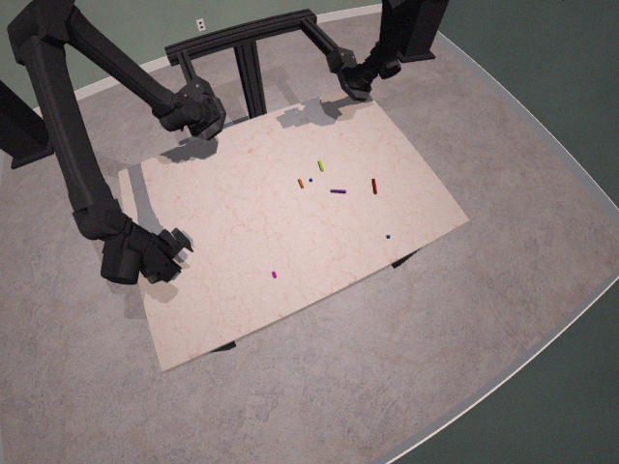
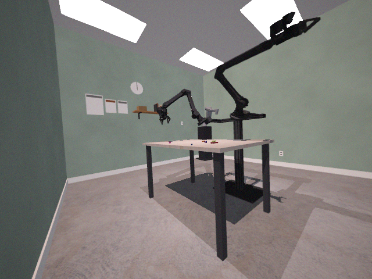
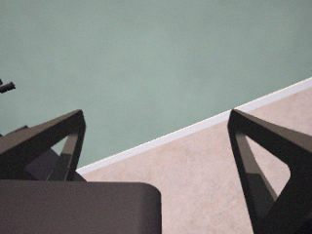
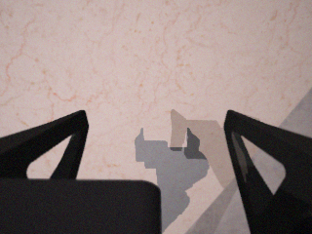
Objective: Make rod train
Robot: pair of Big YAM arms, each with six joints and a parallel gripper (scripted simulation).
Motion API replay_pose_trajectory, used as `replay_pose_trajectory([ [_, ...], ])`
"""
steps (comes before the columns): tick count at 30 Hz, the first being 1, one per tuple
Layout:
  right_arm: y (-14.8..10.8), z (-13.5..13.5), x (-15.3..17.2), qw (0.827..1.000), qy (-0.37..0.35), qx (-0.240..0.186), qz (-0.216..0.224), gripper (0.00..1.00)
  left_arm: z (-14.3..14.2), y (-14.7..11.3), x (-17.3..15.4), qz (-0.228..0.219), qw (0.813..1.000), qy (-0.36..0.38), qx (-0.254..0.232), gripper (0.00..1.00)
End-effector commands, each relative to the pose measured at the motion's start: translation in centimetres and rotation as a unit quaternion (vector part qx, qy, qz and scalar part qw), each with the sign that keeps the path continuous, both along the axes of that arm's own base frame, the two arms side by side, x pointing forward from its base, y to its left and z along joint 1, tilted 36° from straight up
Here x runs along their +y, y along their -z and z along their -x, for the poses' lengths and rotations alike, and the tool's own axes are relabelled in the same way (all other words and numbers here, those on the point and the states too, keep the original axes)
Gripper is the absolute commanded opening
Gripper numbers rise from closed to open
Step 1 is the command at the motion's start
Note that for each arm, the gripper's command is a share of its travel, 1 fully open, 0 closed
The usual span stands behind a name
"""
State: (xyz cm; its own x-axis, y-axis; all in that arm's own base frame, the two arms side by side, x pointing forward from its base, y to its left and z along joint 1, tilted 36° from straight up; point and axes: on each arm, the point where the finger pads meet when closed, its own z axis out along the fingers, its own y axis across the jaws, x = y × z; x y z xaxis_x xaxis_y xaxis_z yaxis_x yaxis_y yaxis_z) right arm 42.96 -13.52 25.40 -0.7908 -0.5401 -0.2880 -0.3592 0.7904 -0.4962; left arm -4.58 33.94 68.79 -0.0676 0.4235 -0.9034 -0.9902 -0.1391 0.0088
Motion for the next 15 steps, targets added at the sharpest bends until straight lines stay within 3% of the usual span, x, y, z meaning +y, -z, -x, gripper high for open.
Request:
replay_pose_trajectory([
  [1, 3.4, -2.5, 2.3, 0.997, -0.068, 0.039, 0.024, 1.0, 0.4, 0.1, -0.3, 0.003, 1.0, -0.005, -0.005, 1.0],
  [12, 11.5, -4.5, 9.5, 0.965, -0.217, 0.121, 0.086, 1.0, 0.4, 0.1, -0.3, 0.003, 1.0, -0.005, -0.005, 1.0],
  [14, 11.5, -4.5, 9.5, 0.965, -0.217, 0.121, 0.086, 1.0, 0.4, 0.1, -0.3, 0.003, 1.0, -0.005, -0.005, 1.0],
  [15, 13.3, -4.8, 11.3, 0.953, -0.252, 0.137, 0.102, 1.0, 0.4, 0.1, -0.3, 0.003, 1.0, -0.005, -0.005, 1.0],
])
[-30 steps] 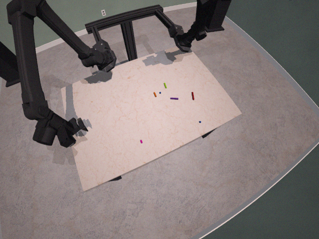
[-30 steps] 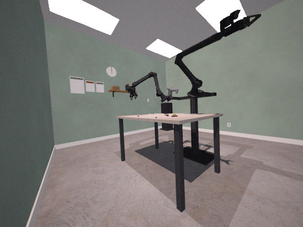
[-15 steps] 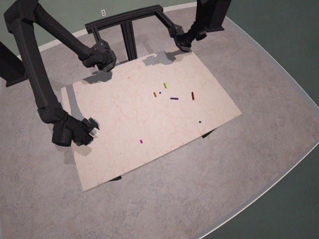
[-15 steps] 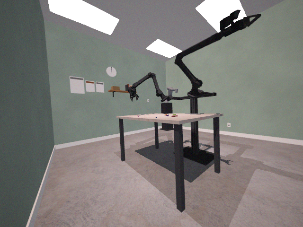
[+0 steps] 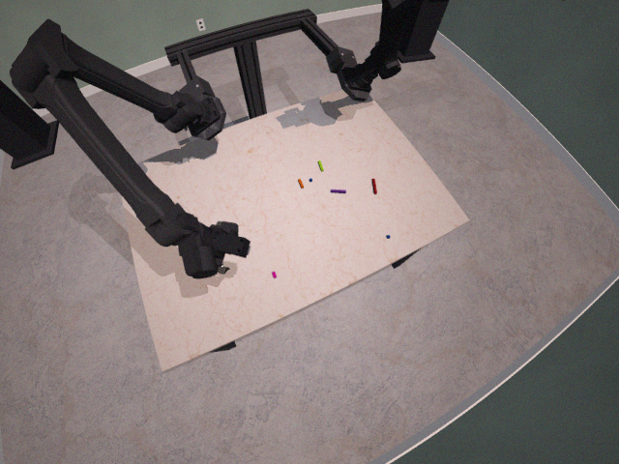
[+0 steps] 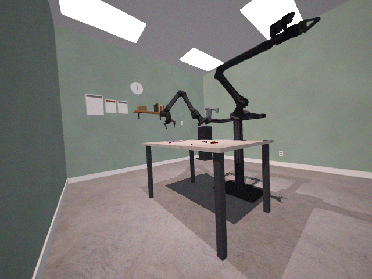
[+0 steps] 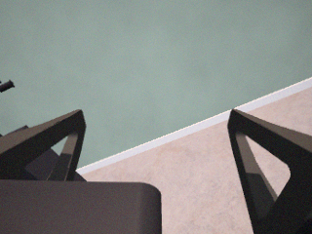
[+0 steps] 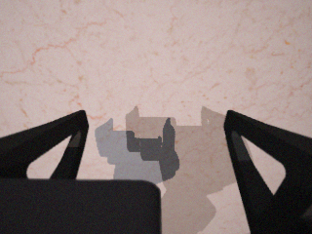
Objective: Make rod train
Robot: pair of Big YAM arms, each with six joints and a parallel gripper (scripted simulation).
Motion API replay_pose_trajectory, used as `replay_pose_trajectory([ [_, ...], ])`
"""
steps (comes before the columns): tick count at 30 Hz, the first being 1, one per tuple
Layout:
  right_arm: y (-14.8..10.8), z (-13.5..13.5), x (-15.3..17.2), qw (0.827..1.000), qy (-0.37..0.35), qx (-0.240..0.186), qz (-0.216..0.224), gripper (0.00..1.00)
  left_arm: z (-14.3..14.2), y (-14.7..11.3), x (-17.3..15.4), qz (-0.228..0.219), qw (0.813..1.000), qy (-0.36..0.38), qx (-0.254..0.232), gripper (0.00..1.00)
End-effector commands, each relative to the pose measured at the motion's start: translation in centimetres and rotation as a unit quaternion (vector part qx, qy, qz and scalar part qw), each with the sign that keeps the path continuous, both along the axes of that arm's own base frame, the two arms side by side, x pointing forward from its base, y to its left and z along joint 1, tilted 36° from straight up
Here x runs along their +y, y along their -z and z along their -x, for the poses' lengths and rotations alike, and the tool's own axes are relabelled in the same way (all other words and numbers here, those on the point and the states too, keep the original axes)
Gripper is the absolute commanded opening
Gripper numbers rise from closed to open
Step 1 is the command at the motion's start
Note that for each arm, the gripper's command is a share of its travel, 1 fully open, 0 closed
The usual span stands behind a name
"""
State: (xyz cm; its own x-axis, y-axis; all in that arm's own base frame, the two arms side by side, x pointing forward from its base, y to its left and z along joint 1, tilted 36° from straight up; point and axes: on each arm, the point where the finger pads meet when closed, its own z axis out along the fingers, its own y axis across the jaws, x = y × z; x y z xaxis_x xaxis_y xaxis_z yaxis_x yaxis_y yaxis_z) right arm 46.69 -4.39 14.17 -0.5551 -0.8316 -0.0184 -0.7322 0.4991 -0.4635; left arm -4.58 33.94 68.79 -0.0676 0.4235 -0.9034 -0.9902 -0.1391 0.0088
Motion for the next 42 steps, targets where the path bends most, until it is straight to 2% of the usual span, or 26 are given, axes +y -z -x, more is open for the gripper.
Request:
replay_pose_trajectory([
  [1, 2.9, -0.7, 2.6, 0.997, -0.073, 0.029, 0.028, 1.0, 0.4, 0.1, -0.3, 0.003, 1.0, -0.005, -0.005, 1.0],
  [7, 6.6, -0.4, 6.1, 0.985, -0.148, 0.064, 0.06, 1.0, 0.4, 0.1, -0.3, 0.003, 1.0, -0.005, -0.005, 1.0],
  [14, 11.1, 0.7, 10.3, 0.96, -0.24, 0.106, 0.101, 1.0, 0.4, 0.1, -0.3, 0.003, 1.0, -0.005, -0.005, 1.0],
  [16, 11.1, 0.7, 10.3, 0.96, -0.24, 0.106, 0.101, 1.0, 0.4, 0.1, -0.3, 0.003, 1.0, -0.005, -0.005, 1.0],
  [17, 12.5, 1.0, 12.0, 0.947, -0.277, 0.117, 0.118, 1.0, 0.4, 0.1, -0.3, 0.003, 1.0, -0.005, -0.005, 1.0],
  [18, 13.3, 1.6, 12.2, 0.942, -0.287, 0.126, 0.122, 1.0, 0.4, 0.1, -0.3, 0.003, 1.0, -0.005, -0.005, 1.0],
  [24, 16.6, 3.3, 15.0, 0.908, -0.356, 0.154, 0.155, 1.0, 0.4, 0.1, -0.3, 0.003, 1.0, -0.005, -0.005, 1.0],
  [31, 20.6, 6.2, 17.9, 0.856, -0.439, 0.189, 0.197, 1.0, 0.4, 0.1, -0.3, 0.003, 1.0, -0.005, -0.005, 1.0],
  [33, 20.6, 6.2, 17.9, 0.856, -0.439, 0.189, 0.197, 1.0, 0.4, 0.1, -0.3, 0.003, 1.0, -0.005, -0.005, 1.0],
  [34, 21.9, 7.0, 19.2, 0.833, -0.471, 0.198, 0.214, 1.0, 0.4, 0.1, -0.3, 0.003, 1.0, -0.005, -0.005, 1.0],
  [42, 25.7, 10.9, 21.0, 0.761, -0.548, 0.232, 0.257, 1.0, 0.4, 0.1, -0.3, 0.003, 1.0, -0.005, -0.005, 1.0],
])
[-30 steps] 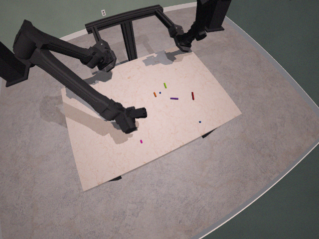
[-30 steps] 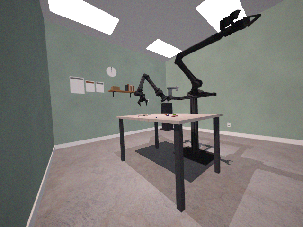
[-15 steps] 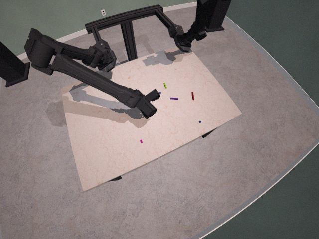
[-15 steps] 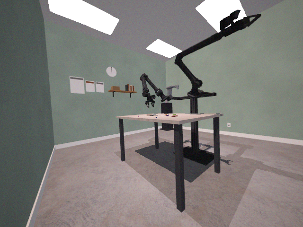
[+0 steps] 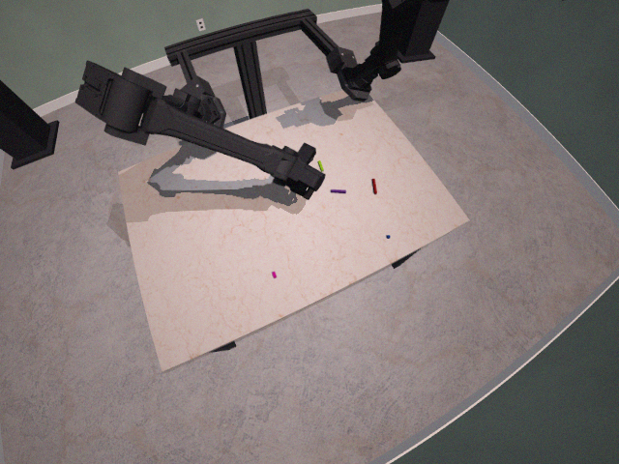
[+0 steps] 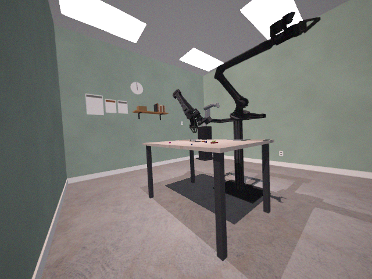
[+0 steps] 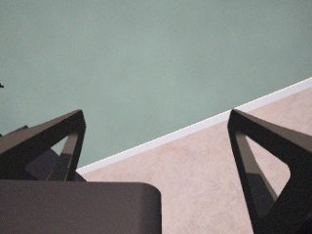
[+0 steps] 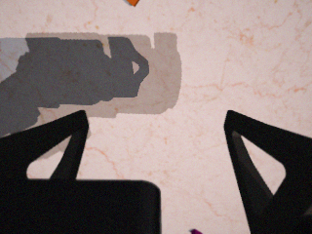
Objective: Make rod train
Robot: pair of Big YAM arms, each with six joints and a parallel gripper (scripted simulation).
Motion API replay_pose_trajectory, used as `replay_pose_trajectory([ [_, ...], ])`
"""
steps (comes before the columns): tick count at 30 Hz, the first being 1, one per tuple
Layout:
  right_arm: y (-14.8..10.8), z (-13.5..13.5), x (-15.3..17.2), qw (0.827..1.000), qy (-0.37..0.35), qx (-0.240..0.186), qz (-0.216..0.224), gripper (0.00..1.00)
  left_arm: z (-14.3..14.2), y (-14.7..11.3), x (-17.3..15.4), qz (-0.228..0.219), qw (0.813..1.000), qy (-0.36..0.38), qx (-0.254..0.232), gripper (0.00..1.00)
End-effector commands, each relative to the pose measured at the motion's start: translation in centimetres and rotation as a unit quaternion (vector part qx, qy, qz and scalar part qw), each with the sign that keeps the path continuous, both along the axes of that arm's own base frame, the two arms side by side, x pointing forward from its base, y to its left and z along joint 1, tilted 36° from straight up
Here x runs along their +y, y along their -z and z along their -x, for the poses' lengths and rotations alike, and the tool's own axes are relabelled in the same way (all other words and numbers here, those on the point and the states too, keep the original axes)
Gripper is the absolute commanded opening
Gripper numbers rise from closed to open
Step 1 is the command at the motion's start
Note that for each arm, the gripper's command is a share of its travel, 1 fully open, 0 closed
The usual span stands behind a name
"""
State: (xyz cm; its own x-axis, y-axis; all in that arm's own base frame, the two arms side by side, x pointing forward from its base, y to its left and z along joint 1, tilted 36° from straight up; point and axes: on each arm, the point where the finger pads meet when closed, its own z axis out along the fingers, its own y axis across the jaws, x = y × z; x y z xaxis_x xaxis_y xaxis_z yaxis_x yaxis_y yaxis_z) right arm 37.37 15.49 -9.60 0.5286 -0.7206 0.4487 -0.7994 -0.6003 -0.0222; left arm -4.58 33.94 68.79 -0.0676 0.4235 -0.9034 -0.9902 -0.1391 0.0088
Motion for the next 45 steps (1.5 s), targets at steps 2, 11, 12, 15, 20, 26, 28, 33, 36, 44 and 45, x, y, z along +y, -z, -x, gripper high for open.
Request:
replay_pose_trajectory([
  [2, 2.9, 2.5, 1.6, 0.995, -0.086, 0.033, 0.037, 1.0, 0.4, 0.1, -0.3, 0.003, 1.0, -0.005, -0.005, 1.0],
  [11, 6.5, 6.8, 2.8, 0.973, -0.199, 0.071, 0.097, 1.0, 0.4, 0.1, -0.3, 0.003, 1.0, -0.005, -0.005, 1.0],
  [12, 6.9, 7.3, 2.8, 0.969, -0.211, 0.075, 0.103, 1.0, 0.4, 0.1, -0.3, 0.003, 1.0, -0.005, -0.005, 1.0],
  [15, 7.9, 8.7, 3.0, 0.957, -0.247, 0.087, 0.124, 1.0, 0.4, 0.1, -0.3, 0.003, 1.0, -0.005, -0.005, 1.0],
  [20, 9.7, 11.2, 2.9, 0.931, -0.31, 0.107, 0.16, 1.0, 0.4, 0.1, -0.3, 0.003, 1.0, -0.005, -0.005, 1.0],
  [26, 11.1, 13.3, 2.7, 0.903, -0.365, 0.123, 0.193, 1.0, 0.4, 0.1, -0.3, 0.003, 1.0, -0.005, -0.005, 1.0],
  [28, 11.6, 14.3, 2.3, 0.888, -0.388, 0.13, 0.208, 1.0, 0.4, 0.1, -0.3, 0.003, 1.0, -0.005, -0.005, 1.0],
  [33, 12.1, 14.7, 2.6, 0.882, -0.4, 0.13, 0.214, 1.0, 0.4, 0.1, -0.3, 0.003, 1.0, -0.005, -0.005, 1.0],
  [36, 11.7, 13.8, 2.4, 0.89, -0.386, 0.128, 0.208, 1.0, 0.4, 0.1, -0.3, 0.003, 1.0, -0.005, -0.005, 1.0],
  [44, 11.7, 13.8, 2.4, 0.889, -0.386, 0.128, 0.209, 1.0, 0.4, 0.1, -0.3, 0.003, 1.0, -0.005, -0.005, 1.0],
  [45, 11.7, 13.8, 2.4, 0.889, -0.386, 0.128, 0.209, 1.0, 0.4, 0.1, -0.3, 0.003, 1.0, -0.005, -0.005, 1.0],
])
